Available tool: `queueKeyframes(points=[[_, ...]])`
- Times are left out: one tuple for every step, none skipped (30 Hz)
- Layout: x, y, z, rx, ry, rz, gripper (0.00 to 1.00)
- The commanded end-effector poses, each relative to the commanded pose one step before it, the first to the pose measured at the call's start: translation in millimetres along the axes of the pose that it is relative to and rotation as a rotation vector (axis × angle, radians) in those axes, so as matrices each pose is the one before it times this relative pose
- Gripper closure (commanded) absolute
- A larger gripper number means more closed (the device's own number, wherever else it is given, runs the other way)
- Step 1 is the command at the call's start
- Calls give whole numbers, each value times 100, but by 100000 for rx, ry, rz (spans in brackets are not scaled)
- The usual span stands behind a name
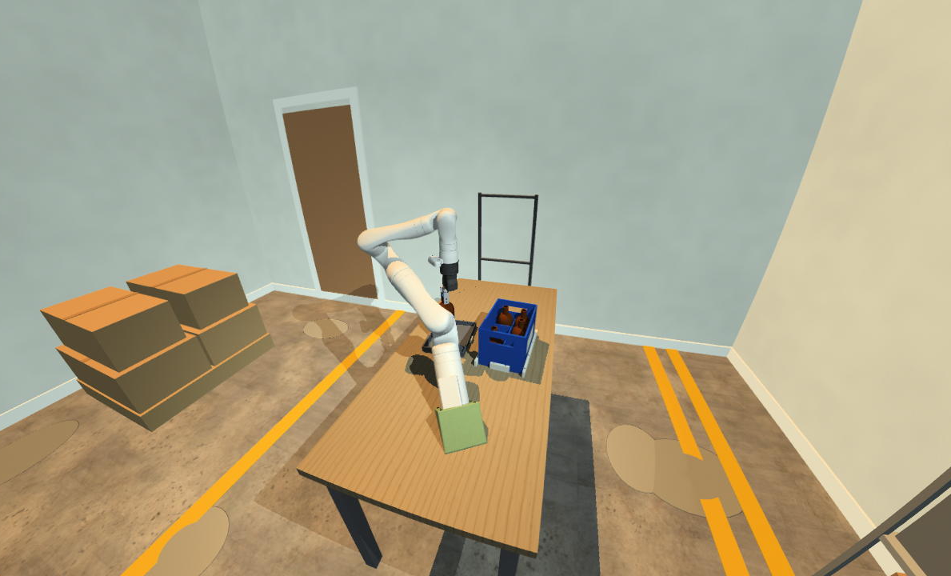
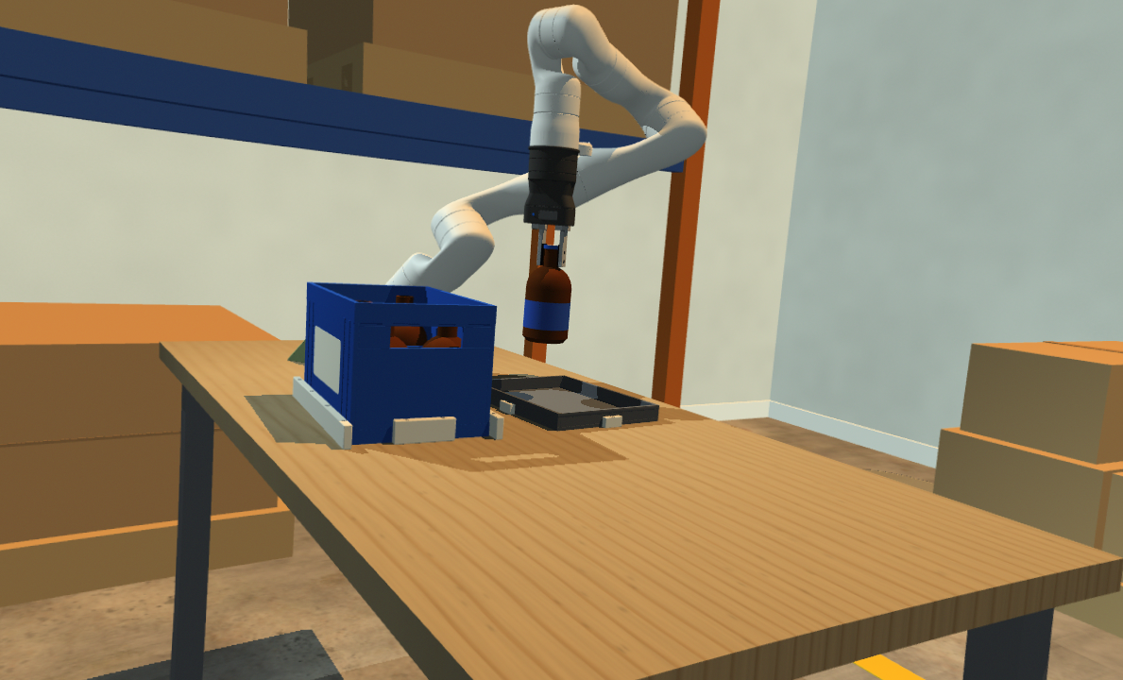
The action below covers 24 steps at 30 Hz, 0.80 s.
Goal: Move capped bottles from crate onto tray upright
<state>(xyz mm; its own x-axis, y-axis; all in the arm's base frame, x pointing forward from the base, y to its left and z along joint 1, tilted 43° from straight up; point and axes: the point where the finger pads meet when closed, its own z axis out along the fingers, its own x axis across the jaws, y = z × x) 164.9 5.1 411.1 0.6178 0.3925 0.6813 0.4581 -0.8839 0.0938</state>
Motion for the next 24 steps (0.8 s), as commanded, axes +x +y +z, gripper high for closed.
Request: queueKeyframes(points=[[-1, -120, 176, -44, -44, -18, 100], [-3, 86, 84, 67, 60, 29, 100], [0, -8, 200, -5, -4, -2, 100], [0, -8, 200, -5, -4, -2, 100], [0, -8, 200, -5, -4, -2, 100], [0, -8, 200, -5, -4, -2, 100], [0, -8, 200, -5, -4, -2, 100], [0, -8, 200, -5, -4, -2, 100], [0, -8, 200, -5, -4, -2, 100], [0, -8, 200, -5, -4, -2, 100], [0, -8, 200, -5, -4, -2, 100], [0, -8, 200, -5, -4, -2, 100], [0, -8, 200, -5, -4, -2, 100], [0, -8, 200, -5, -4, -2, 100], [0, -8, 200, -5, -4, -2, 100], [0, -8, 200, -5, -4, -2, 100], [0, 0, 0, 0, 0, 0, 100], [0, 0, 0, 0, 0, 0, 100], [7, 78, 88, 26, 56, 0, 100], [-1, -6, 200, -2, -4, 0, 100], [-1, -6, 200, -2, -4, 0, 100], [-1, -6, 200, -2, -4, 0, 100], [-1, -6, 200, -2, -4, 0, 100], [-1, -6, 200, -2, -4, 0, 100]])
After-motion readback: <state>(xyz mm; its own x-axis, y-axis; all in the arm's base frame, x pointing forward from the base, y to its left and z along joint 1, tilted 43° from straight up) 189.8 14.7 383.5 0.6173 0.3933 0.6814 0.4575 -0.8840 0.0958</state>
